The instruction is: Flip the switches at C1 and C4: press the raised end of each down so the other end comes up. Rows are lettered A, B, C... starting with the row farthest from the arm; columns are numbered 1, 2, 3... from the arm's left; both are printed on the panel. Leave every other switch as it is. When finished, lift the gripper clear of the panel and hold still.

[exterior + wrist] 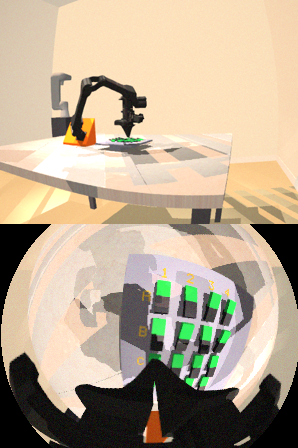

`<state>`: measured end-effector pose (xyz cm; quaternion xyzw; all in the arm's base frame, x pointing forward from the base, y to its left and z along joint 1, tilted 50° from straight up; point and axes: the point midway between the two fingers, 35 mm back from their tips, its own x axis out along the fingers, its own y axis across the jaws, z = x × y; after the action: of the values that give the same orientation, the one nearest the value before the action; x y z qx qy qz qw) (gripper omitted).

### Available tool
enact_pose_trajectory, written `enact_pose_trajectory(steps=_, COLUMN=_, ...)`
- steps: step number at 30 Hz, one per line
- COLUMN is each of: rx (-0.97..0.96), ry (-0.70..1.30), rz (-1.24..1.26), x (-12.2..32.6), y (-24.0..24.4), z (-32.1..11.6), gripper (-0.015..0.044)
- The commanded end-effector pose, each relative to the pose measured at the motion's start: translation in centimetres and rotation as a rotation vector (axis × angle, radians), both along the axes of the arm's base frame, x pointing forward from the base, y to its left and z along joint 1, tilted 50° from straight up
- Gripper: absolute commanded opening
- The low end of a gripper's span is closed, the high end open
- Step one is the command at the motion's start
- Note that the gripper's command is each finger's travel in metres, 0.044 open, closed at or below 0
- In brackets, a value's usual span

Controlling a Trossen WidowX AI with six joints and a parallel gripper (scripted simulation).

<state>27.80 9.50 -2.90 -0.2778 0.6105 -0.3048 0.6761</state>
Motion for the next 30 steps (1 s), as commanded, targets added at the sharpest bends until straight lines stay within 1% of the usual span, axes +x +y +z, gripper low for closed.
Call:
enact_pose_trajectory(steps=1, rx=-0.004, ry=0.004, rz=0.006, x=0.02, y=-0.08, z=-0.15, gripper=0.0)
enact_pose_trajectory(steps=30, rx=-0.004, ry=0.004, rz=0.006, x=0.05, y=-0.38, z=-0.4, gripper=0.0)
